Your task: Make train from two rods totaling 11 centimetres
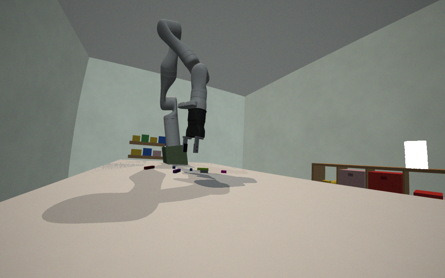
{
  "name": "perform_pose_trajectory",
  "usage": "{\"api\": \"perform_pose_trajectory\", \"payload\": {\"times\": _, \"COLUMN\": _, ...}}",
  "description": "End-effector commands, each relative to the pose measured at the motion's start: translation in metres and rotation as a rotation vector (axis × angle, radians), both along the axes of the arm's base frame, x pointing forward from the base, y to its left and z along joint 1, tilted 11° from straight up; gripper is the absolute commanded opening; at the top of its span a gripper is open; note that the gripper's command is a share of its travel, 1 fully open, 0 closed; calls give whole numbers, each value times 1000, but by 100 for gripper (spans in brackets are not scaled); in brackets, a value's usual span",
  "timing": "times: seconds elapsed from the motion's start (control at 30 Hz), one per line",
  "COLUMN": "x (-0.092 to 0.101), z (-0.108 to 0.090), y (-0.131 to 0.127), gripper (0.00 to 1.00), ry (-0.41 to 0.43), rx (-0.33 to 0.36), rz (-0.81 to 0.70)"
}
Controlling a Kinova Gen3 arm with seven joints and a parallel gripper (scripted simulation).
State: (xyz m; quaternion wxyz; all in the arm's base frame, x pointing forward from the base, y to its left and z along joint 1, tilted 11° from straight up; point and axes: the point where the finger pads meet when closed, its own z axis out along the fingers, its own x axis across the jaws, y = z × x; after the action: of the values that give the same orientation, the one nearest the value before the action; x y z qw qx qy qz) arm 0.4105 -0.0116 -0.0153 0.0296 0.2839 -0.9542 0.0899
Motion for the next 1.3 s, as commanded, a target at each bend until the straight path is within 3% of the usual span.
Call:
{"api": "perform_pose_trajectory", "payload": {"times": 0.0, "x": 4, "z": 1, "y": -13, "gripper": 100, "ry": 13, "rx": 5, "rz": 44}}
{"api": "perform_pose_trajectory", "payload": {"times": 0.4, "x": 19, "z": 3, "y": -41, "gripper": 100, "ry": 58, "rx": 5, "rz": 346}}
{"api": "perform_pose_trajectory", "payload": {"times": 1.1, "x": 24, "z": 4, "y": -52, "gripper": 100, "ry": 73, "rx": 3, "rz": 460}}
{"api": "perform_pose_trajectory", "payload": {"times": 1.13, "x": 24, "z": 4, "y": -52, "gripper": 54, "ry": 73, "rx": 3, "rz": 460}}
{"api": "perform_pose_trajectory", "payload": {"times": 1.27, "x": 24, "z": 4, "y": -52, "gripper": 54, "ry": 73, "rx": 3, "rz": 460}}
